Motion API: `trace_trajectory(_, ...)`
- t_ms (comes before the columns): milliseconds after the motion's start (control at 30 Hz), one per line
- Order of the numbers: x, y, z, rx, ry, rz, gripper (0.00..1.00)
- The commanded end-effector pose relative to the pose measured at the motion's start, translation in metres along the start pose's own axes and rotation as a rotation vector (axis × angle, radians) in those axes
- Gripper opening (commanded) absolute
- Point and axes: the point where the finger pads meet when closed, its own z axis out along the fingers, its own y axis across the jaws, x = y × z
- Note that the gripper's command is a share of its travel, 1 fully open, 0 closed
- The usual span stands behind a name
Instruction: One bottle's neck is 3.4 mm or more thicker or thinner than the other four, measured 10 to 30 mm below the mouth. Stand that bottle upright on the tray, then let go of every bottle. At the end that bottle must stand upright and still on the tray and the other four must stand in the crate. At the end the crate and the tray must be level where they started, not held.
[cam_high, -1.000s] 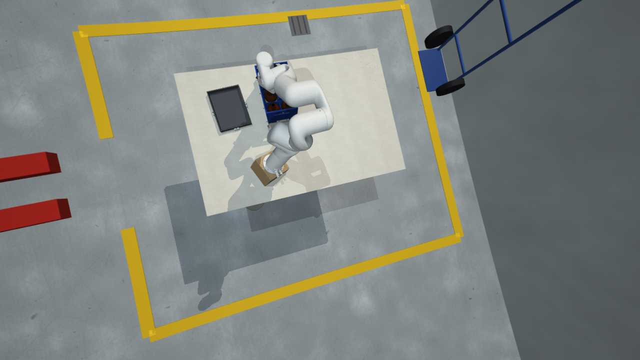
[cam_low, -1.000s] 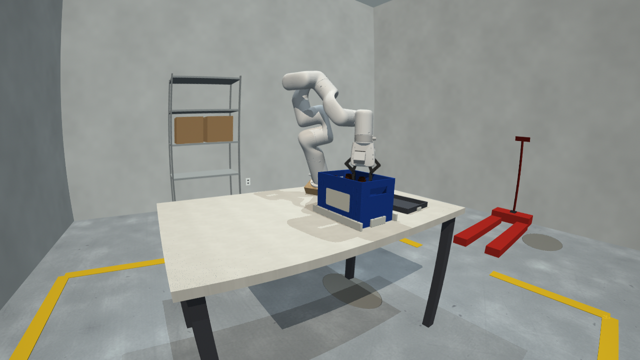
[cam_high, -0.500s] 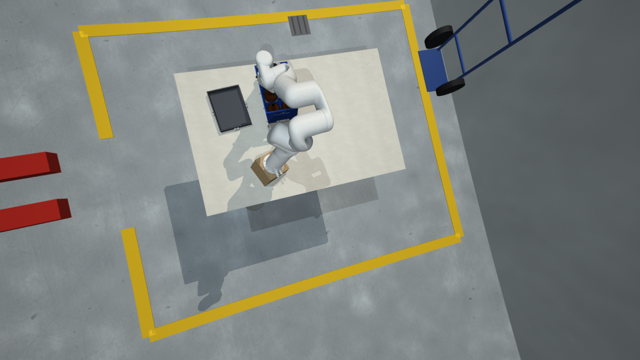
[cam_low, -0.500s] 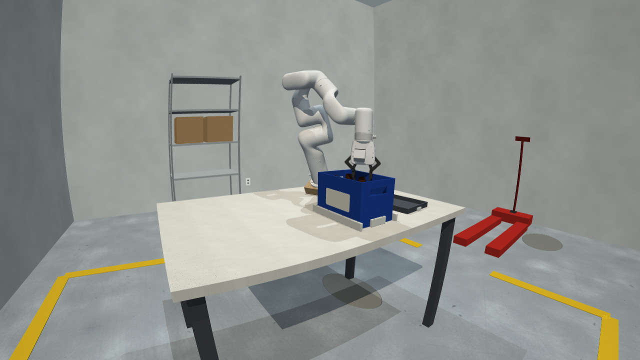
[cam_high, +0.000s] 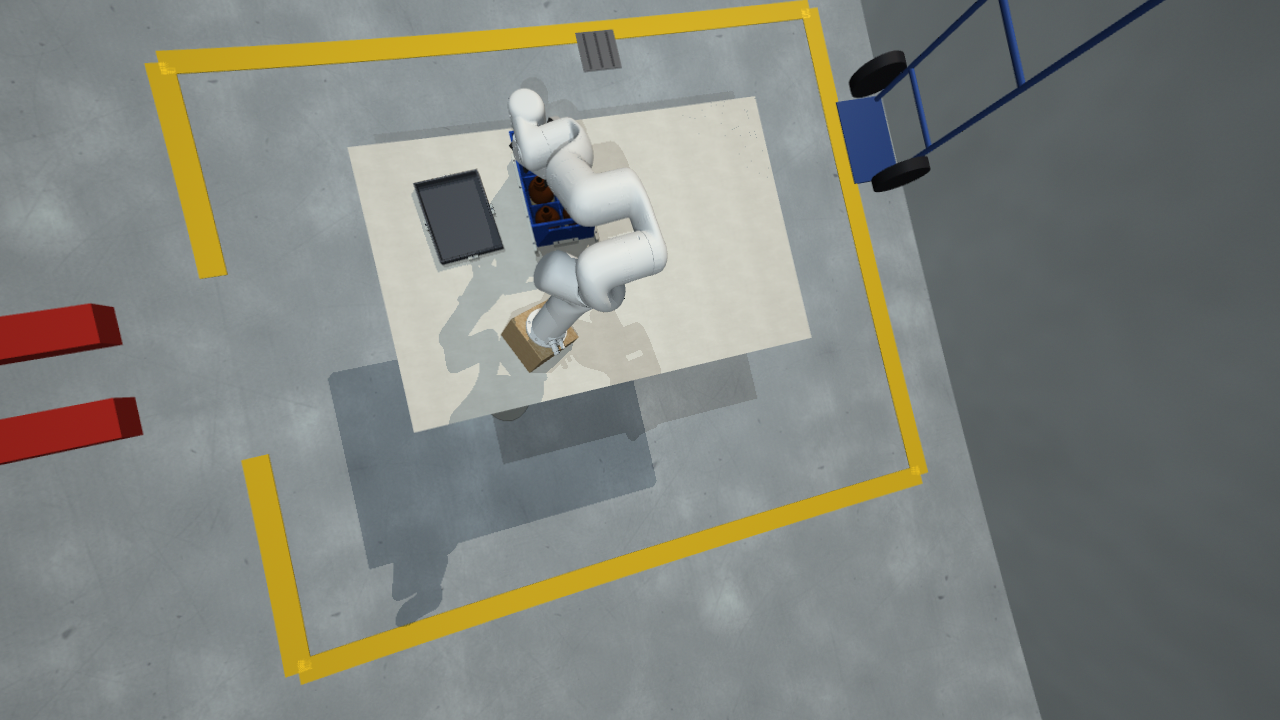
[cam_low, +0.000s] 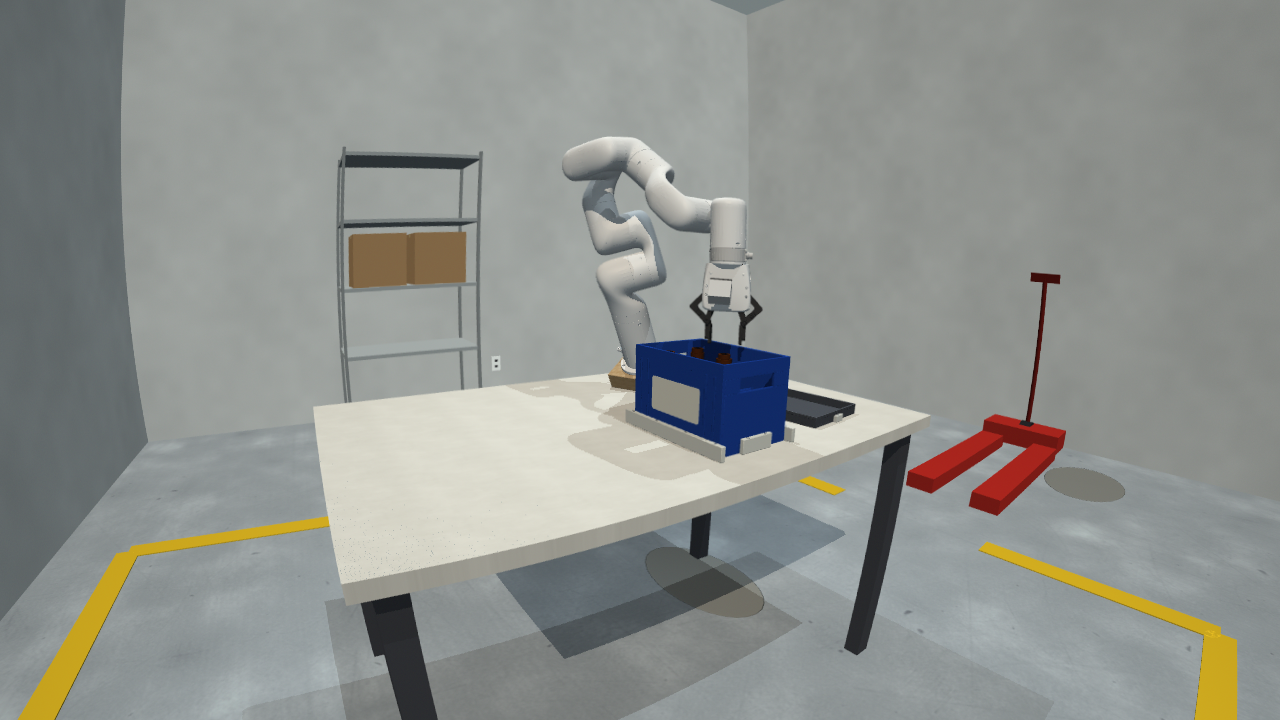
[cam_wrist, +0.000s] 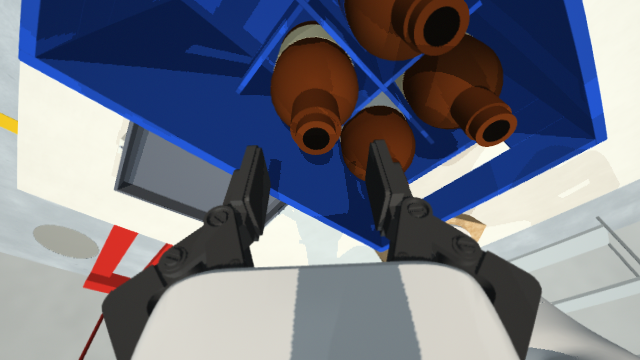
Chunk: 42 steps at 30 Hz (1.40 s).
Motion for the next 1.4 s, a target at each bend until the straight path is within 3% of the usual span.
trace_trajectory(0,0.001,-0.001,-0.017,0.003,0.003,0.0,0.65)
trace_trajectory(300,0.001,-0.001,-0.037,0.003,0.003,0.0,0.65)
trace_trajectory(633,0.001,-0.001,-0.041,0.003,0.003,0.0,0.65)
trace_trajectory(667,0.001,-0.001,-0.041,0.003,0.003,0.0,0.0)
trace_trajectory(1367,0.001,-0.001,-0.041,0.003,0.003,0.0,0.0)
